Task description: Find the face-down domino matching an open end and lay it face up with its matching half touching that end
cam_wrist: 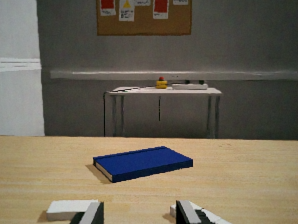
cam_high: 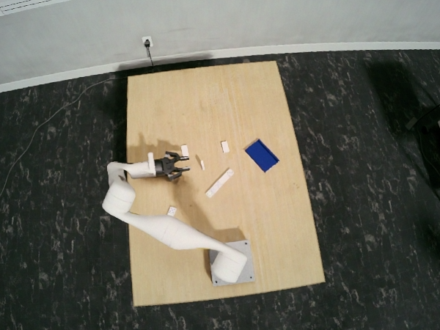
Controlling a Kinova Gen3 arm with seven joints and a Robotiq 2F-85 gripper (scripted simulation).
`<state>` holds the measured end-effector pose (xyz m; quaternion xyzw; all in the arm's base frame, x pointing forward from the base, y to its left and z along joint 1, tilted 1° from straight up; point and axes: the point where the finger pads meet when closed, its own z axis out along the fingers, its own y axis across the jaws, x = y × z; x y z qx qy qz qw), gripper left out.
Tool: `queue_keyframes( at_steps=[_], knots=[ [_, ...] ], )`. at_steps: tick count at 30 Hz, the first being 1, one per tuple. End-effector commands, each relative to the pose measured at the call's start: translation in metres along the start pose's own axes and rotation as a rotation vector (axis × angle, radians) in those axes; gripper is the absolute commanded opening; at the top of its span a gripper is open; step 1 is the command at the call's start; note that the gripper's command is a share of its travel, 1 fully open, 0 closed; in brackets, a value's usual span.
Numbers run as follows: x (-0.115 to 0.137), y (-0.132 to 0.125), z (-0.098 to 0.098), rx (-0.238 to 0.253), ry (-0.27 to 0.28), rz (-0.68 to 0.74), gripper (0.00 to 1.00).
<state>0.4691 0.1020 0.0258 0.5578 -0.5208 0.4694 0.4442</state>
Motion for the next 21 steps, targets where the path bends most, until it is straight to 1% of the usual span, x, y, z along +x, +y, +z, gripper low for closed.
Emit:
queue_keyframes(
  at_steps=[1,9,21],
  knots=[
    [0.002,-0.001,0.0,0.0,-0.001,0.002,0.49],
    [0.007,-0.001,0.004,0.001,0.0,0.002,0.49],
    [0.021,-0.003,0.017,0.001,0.001,0.003,0.49]
  ],
)
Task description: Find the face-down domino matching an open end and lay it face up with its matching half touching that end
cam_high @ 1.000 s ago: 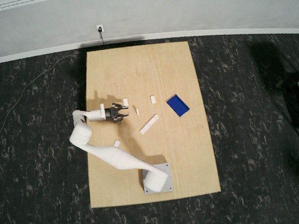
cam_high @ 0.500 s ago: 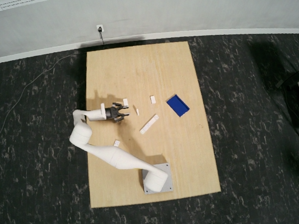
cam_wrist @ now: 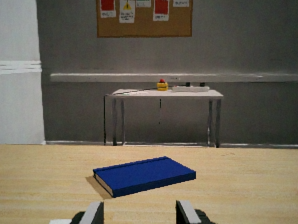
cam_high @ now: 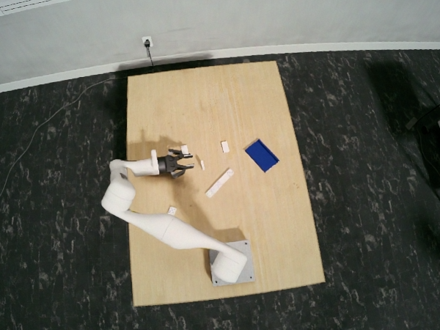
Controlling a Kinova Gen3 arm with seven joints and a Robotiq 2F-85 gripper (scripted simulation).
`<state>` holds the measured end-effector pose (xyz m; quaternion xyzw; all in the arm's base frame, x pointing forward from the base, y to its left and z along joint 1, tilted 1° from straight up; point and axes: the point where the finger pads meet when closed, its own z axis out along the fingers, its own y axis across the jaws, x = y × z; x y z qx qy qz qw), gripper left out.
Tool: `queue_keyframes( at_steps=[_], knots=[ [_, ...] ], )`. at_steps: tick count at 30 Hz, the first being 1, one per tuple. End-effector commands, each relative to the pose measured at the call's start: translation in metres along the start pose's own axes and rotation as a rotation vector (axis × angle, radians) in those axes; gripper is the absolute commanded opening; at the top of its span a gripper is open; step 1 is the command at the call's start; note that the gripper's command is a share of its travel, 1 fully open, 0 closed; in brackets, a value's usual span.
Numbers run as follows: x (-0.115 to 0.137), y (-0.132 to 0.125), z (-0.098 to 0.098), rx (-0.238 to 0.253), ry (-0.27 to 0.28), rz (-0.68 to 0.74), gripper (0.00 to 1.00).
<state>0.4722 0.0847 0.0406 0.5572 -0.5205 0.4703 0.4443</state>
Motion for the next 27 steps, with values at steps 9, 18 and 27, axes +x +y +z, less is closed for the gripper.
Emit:
queue_keyframes(
  at_steps=[9,18,27],
  knots=[
    [0.024,0.0,0.02,0.0,0.0,0.001,0.49],
    [0.037,0.002,0.033,-0.035,-0.03,0.047,0.49],
    [0.038,0.004,0.034,-0.179,-0.147,0.244,0.49]
  ],
)
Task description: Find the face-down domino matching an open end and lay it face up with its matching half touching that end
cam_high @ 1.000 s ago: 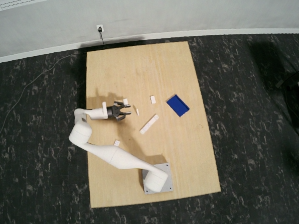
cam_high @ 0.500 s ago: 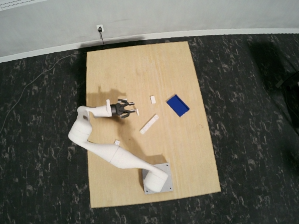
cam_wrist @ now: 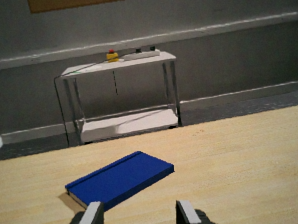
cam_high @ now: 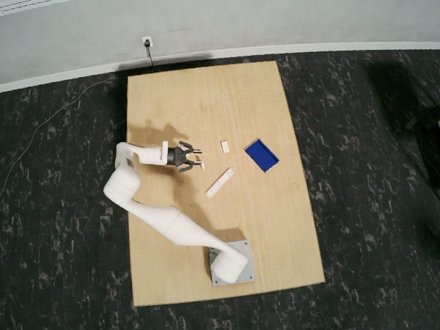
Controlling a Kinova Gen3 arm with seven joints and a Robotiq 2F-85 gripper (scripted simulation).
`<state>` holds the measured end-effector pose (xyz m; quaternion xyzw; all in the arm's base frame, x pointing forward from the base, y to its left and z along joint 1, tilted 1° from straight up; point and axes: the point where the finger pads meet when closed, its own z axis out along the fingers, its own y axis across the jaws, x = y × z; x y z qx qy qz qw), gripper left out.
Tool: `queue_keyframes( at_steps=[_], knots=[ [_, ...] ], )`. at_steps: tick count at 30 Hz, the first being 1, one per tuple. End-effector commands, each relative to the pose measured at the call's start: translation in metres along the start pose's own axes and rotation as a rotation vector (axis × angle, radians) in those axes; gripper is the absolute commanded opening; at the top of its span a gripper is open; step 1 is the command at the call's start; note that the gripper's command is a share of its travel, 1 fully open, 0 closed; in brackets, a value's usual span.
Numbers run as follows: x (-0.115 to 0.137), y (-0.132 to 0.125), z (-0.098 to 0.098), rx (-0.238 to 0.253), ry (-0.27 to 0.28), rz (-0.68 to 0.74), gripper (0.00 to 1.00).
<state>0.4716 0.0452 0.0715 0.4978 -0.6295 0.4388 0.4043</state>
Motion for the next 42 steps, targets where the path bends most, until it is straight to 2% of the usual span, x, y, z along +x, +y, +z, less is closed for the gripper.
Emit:
queue_keyframes(
  at_steps=[1,3,5,20,22,26,35,37,39,42],
  knots=[
    [0.001,0.0004,0.0004,-0.053,-0.045,0.075,0.49],
    [0.0012,0.0008,0.0007,-0.089,-0.074,0.125,0.49],
    [0.0012,0.0008,0.0007,-0.089,-0.074,0.125,0.49],
    [0.0026,0.0049,0.004,-0.38,-0.314,0.526,0.49],
    [0.0026,0.0049,0.004,-0.38,-0.314,0.526,0.49],
    [0.003,0.0059,0.0049,-0.466,-0.385,0.645,0.49],
    [0.0038,0.0078,0.0067,-0.621,-0.513,0.859,0.49],
    [0.0038,0.0083,0.0071,-0.649,-0.537,0.898,0.49],
    [0.0038,0.0083,0.0071,-0.649,-0.537,0.898,0.49],
    [0.0042,0.0086,0.0076,-0.692,-0.572,0.958,0.49]
  ],
)
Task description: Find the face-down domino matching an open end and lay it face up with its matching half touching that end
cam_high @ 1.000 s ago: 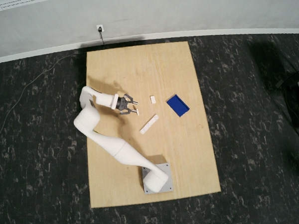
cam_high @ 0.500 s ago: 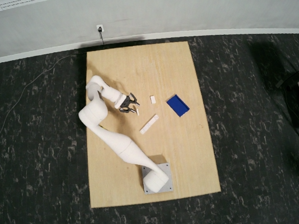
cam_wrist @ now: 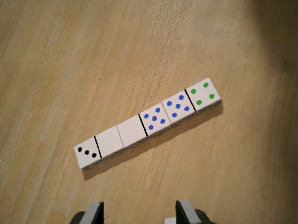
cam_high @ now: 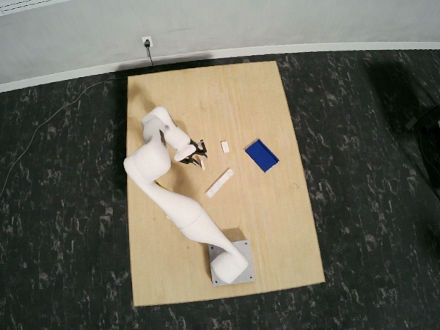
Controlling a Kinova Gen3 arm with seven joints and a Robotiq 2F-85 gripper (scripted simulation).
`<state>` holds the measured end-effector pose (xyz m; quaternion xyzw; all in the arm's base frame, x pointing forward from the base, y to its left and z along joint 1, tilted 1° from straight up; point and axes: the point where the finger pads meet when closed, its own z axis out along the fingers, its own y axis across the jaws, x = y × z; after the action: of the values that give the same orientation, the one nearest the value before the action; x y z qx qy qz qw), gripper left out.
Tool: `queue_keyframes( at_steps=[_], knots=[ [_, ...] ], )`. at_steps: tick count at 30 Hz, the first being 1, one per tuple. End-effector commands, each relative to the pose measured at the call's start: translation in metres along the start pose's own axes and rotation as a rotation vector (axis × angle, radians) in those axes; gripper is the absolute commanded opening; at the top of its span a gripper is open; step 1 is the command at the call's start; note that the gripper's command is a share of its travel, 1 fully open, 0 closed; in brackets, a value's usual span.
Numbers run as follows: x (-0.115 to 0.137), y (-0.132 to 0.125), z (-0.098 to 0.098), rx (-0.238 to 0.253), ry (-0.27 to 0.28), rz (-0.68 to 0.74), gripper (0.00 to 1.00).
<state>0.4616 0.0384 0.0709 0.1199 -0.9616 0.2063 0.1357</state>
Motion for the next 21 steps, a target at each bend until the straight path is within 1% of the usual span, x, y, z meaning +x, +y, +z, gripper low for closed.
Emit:
queue_keyframes(
  at_steps=[1,12,14,21],
  knots=[
    [0.0004,-0.001,-0.0005,-0.043,-0.043,0.06,0.49],
    [0.0022,-0.0023,0.0005,-0.172,-0.15,0.239,0.49],
    [0.0022,-0.0023,0.0005,-0.172,-0.15,0.239,0.49],
    [0.0019,-0.0011,0.001,-0.242,-0.205,0.327,0.49]
  ],
)
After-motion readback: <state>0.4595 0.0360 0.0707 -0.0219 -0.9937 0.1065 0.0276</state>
